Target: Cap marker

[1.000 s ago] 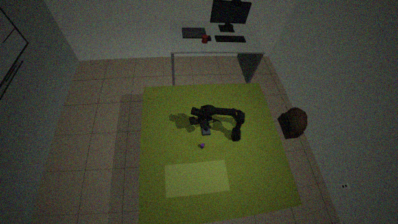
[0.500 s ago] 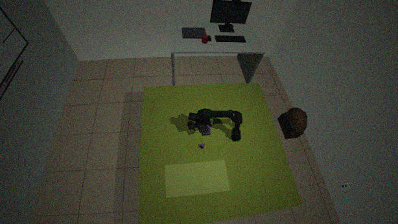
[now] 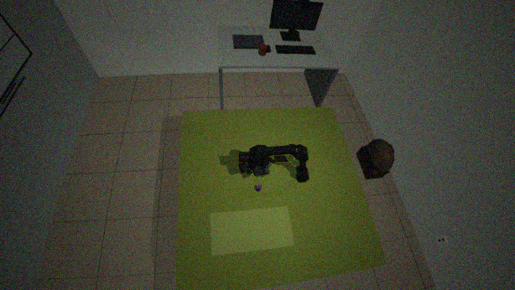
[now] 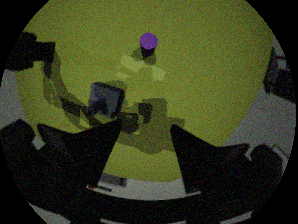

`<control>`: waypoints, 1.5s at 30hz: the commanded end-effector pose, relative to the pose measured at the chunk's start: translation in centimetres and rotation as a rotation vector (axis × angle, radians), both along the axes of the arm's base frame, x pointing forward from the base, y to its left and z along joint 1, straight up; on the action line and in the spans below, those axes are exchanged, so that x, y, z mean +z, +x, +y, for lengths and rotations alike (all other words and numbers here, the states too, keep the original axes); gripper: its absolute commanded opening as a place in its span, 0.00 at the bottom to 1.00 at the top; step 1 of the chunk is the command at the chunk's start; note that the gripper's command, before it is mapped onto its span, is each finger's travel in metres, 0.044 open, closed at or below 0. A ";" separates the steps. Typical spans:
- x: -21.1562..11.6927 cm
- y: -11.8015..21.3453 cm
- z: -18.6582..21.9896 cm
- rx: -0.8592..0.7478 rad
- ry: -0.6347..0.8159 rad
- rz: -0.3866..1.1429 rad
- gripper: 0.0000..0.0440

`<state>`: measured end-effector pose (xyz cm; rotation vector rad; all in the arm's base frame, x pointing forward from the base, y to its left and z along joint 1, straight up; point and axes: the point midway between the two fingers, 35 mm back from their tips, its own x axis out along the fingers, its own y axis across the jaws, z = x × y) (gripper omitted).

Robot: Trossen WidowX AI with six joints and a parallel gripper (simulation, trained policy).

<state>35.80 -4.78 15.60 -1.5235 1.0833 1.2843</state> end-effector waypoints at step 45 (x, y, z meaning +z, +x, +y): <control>-4.1 -2.0 9.3 0.132 0.111 0.244 0.69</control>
